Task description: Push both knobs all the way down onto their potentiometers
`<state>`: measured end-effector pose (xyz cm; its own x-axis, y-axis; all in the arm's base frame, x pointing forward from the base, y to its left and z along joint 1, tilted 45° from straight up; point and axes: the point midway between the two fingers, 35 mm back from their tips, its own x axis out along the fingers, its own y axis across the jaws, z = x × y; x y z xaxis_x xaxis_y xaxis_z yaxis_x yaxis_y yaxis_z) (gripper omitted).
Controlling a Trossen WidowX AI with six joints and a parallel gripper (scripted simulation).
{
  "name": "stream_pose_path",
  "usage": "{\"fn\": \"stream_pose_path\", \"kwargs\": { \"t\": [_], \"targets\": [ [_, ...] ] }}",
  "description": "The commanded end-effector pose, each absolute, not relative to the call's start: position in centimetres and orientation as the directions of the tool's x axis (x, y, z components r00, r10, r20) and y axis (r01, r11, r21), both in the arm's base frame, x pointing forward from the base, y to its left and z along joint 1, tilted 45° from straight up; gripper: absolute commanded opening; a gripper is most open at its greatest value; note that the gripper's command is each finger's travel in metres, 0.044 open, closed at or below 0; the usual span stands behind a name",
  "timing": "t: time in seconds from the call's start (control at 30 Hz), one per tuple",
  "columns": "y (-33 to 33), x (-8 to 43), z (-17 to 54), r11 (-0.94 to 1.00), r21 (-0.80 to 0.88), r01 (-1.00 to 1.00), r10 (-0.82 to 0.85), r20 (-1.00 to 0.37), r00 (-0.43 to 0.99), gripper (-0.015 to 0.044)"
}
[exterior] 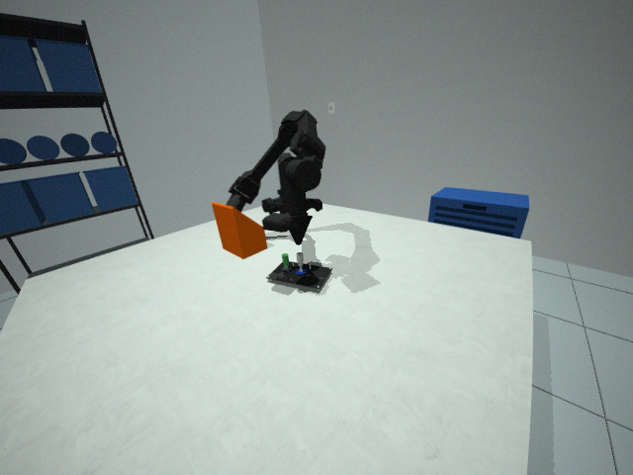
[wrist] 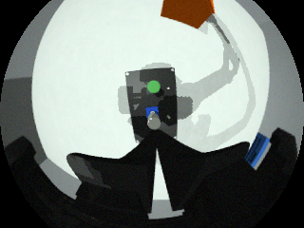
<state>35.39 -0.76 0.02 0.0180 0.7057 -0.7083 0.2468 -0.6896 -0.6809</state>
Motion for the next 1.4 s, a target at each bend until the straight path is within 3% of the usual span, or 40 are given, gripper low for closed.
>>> {"fn": "stream_pose_path", "kwargs": {
  "t": [0.0, 1.37],
  "targets": [
    [-0.6, 35.3, -0.2, -0.689, -0.685, 0.239, 0.708, -0.705, 0.021, 0.0000],
    [1.1, 35.4, -1.9, -0.688, -0.685, 0.239, 0.709, -0.705, 0.021, 0.0000]
  ]
}}
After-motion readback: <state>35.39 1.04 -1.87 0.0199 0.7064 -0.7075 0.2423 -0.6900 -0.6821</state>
